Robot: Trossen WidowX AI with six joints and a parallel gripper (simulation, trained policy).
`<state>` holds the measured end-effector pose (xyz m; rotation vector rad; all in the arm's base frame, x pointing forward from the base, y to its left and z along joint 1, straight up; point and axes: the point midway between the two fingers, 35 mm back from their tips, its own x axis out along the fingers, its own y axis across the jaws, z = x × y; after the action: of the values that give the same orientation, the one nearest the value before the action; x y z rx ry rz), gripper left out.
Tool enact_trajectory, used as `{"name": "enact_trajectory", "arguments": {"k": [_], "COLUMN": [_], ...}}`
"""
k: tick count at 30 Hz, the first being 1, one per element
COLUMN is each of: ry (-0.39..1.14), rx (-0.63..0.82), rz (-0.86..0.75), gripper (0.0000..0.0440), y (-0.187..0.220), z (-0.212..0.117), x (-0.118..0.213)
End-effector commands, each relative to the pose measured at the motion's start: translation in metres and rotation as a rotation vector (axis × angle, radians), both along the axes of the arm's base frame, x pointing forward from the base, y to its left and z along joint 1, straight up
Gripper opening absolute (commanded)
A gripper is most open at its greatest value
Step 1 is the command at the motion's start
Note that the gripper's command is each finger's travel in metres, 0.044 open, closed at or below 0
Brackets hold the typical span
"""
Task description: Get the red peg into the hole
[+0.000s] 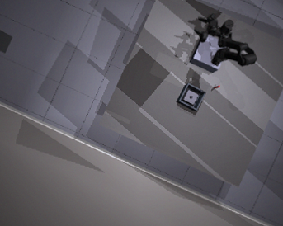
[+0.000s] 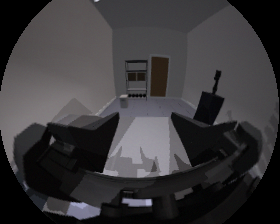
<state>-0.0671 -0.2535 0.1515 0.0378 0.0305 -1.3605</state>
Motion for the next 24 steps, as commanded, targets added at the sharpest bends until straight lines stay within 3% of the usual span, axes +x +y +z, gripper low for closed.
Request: {"name": "enact_trajectory", "arguments": {"k": [1, 5, 24], "ry": [0.006, -0.002, -0.249], "rx": [-0.009, -0.015, 0.251], "rz": [0.006, 0.049, 0.317], "gripper": [0.0414, 0.0440, 0.0440], "y": [-0.002, -0.016, -0.049], "z": [0.004, 0.014, 0.025], "x": [0.001, 0.016, 0.152]}}
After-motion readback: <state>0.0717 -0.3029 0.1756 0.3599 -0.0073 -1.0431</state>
